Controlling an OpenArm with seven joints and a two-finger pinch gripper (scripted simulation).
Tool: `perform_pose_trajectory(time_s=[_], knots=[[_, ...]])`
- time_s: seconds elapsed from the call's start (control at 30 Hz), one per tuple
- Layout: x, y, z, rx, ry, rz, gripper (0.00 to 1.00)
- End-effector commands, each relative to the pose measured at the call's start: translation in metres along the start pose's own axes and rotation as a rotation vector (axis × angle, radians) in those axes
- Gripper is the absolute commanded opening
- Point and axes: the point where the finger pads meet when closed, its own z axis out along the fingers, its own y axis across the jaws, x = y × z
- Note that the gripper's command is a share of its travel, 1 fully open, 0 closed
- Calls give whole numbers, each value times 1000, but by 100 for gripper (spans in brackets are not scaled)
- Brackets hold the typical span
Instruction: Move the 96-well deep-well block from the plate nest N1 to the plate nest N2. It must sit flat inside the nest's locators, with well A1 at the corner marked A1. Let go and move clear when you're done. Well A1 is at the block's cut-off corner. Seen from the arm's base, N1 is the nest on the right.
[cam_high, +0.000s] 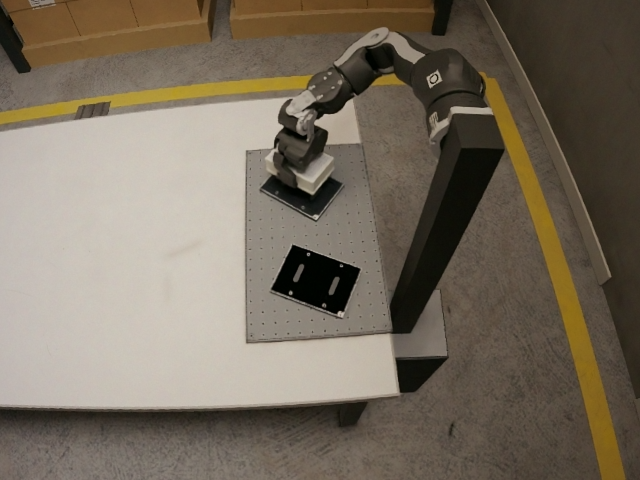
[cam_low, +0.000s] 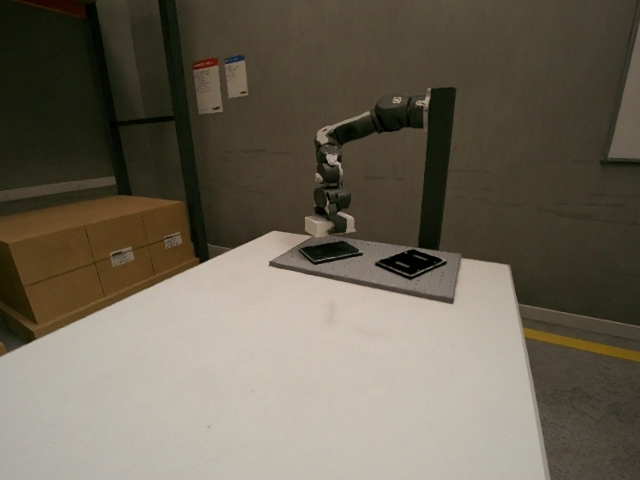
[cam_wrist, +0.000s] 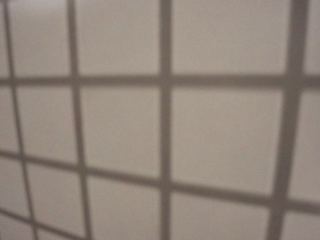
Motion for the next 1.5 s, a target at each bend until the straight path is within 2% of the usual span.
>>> perform_pose_trajectory(time_s=[0.0,0.07,0.23,0.63,0.8,1.2,1.37,1.47], knots=[[-2,0,-2,1,-5,3,0],[-2,0,-2,1,-5,3,0],[-1,0,-33,1,-5,4,0],[-1,0,-33,1,-5,4,0],[26,30,-32,5,-3,-202,0],[26,30,-32,5,-3,-202,0],[54,60,-30,4,-3,-202,0],[54,60,-30,4,-3,-202,0]])
